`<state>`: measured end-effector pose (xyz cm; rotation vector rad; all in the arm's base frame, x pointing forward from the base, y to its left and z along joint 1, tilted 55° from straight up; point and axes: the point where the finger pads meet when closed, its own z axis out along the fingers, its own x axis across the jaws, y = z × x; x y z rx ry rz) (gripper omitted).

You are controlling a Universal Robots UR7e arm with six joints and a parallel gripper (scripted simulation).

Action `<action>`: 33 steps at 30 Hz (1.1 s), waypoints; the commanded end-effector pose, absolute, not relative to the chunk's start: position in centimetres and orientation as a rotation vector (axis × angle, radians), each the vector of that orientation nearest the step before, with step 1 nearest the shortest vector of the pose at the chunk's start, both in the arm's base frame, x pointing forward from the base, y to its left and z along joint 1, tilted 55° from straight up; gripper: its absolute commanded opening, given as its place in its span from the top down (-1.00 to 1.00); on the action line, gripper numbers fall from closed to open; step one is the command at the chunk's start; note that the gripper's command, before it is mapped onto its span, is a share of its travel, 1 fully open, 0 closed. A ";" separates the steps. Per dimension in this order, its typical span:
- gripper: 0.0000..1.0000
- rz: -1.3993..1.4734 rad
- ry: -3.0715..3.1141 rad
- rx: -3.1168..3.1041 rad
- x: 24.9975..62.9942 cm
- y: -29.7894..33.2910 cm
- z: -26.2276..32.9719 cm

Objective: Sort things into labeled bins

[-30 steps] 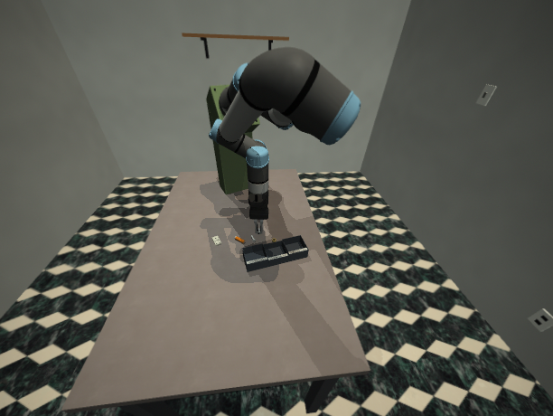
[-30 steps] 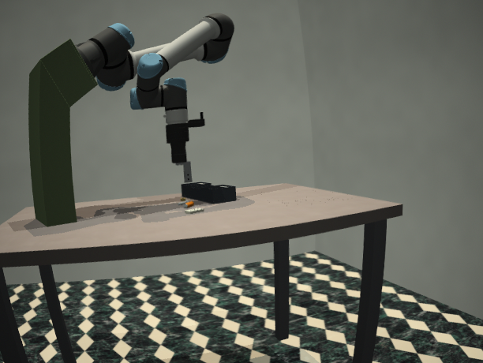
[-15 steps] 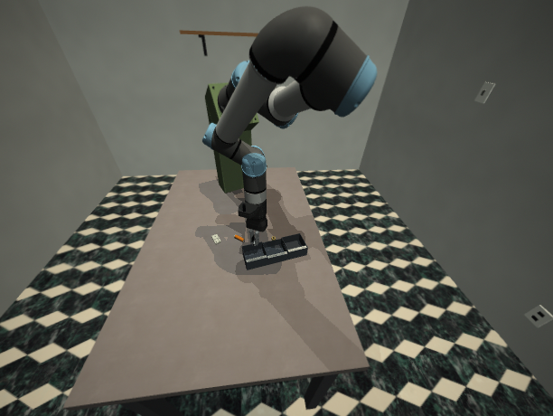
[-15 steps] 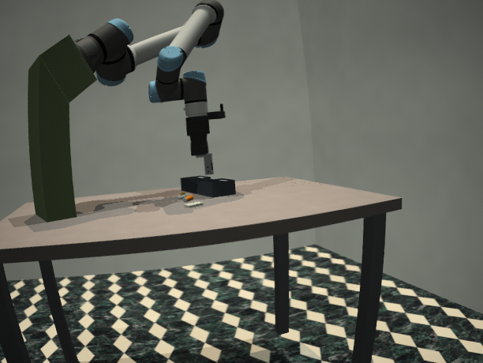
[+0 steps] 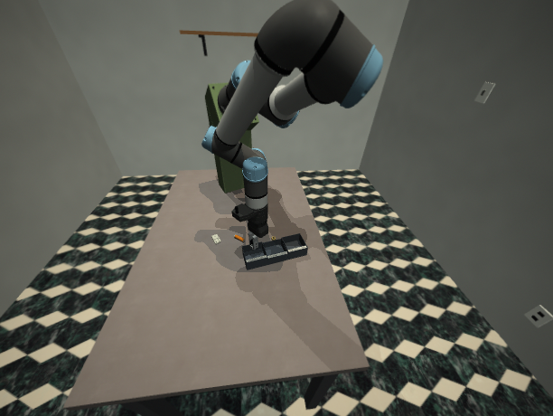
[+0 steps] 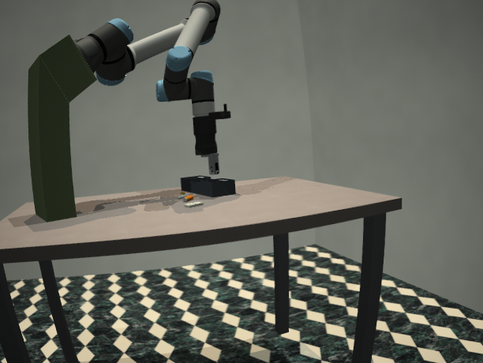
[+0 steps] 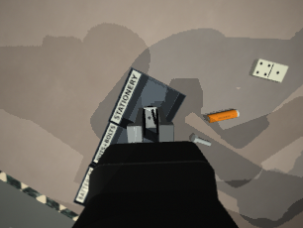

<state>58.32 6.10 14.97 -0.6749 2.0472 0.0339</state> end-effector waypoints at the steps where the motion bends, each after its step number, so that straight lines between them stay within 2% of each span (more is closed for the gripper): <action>1: 0.36 0.122 2.102 -0.514 58.4 6.1 15.0; 14: 0.36 0.315 2.188 -0.151 58.4 6.1 15.0; 33: 0.36 0.315 2.188 -0.151 58.5 6.1 14.9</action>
